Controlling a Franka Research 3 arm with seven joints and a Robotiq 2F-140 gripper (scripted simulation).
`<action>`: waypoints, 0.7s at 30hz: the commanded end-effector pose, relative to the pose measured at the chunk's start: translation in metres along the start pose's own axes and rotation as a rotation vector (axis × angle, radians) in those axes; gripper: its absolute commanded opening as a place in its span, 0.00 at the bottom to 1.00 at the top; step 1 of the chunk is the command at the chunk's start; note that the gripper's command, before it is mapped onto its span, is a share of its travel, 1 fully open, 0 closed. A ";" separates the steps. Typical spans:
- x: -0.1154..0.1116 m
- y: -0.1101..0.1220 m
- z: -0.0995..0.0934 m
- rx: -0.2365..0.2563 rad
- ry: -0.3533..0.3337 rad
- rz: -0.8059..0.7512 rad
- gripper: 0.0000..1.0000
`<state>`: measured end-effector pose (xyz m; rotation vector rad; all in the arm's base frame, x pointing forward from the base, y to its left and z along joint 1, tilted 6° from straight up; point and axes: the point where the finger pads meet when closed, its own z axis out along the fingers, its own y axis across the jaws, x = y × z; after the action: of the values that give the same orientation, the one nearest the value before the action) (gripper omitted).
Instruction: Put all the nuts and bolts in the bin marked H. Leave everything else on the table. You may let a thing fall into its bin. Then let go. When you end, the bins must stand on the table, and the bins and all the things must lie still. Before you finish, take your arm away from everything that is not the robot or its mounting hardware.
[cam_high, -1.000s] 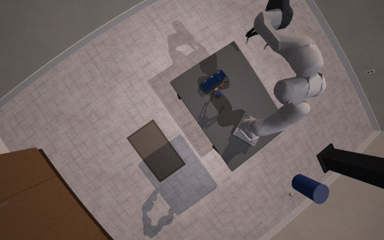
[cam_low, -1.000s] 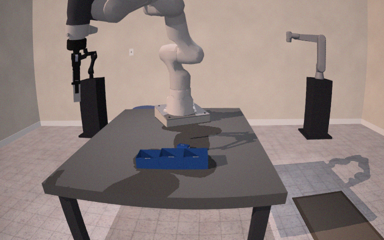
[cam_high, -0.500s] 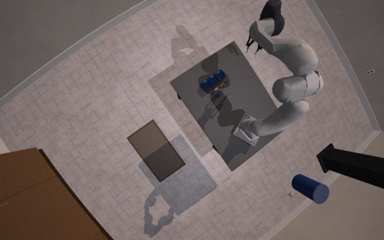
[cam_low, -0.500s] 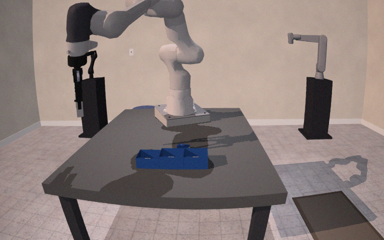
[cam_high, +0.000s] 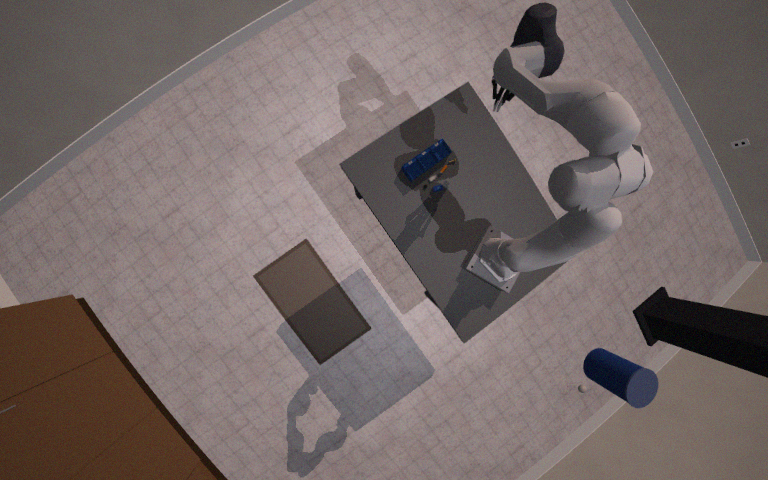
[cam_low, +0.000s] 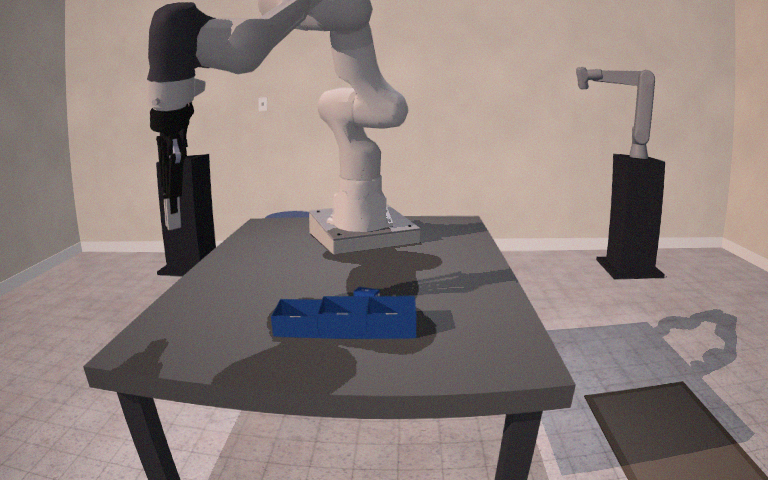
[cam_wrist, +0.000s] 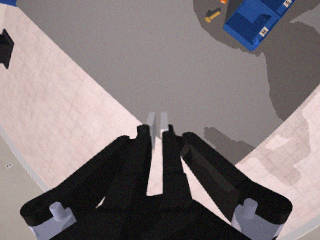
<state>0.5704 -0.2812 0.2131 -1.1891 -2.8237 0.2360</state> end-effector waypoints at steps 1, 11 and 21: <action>0.001 0.000 -0.001 -0.007 -0.005 -0.157 0.05; 0.014 0.011 -0.006 -0.017 -0.012 -0.310 0.05; 0.020 0.016 -0.008 -0.027 -0.019 -0.467 0.05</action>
<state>0.5680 -0.2538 0.2175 -0.7121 -2.9762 0.1926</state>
